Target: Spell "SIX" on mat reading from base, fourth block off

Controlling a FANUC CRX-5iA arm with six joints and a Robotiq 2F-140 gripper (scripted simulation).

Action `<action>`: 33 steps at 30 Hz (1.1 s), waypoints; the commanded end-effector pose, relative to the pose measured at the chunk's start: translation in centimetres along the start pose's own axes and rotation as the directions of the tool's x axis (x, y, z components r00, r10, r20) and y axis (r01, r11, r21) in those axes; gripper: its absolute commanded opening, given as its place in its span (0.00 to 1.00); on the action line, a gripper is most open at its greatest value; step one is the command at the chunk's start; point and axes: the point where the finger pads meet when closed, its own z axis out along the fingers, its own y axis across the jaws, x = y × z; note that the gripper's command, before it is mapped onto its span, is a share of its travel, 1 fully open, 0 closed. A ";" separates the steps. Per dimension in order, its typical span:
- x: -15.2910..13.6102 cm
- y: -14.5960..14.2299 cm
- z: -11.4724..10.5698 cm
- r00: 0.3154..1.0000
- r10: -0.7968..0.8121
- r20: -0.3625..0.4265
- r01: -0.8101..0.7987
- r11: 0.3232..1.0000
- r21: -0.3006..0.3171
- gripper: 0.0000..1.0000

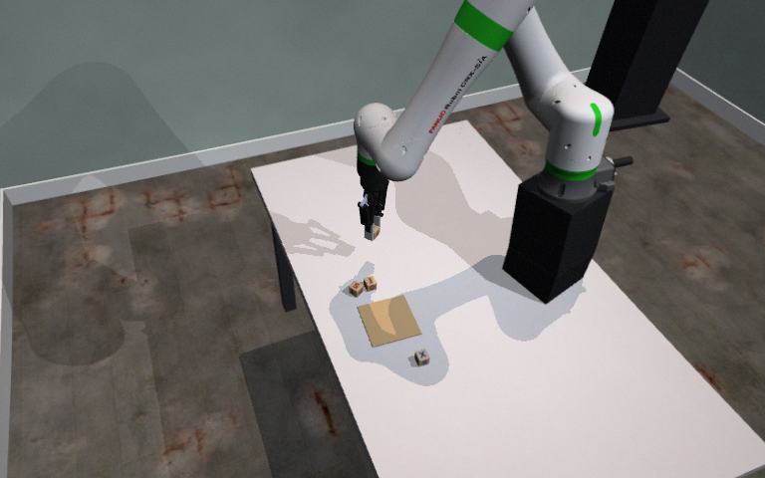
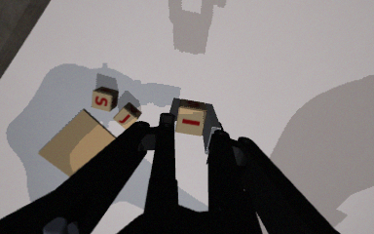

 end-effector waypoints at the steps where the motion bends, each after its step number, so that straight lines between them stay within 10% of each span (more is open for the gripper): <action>1: 0.0 0.0 0.0 1.000 0.000 0.000 0.000 1.000 0.000 0.16; 17: -1.4 -2.3 -0.1 0.963 -0.270 0.000 0.270 0.963 0.001 0.16; 33: -4.0 -6.0 -0.1 0.733 -0.680 0.000 0.680 0.733 0.002 0.16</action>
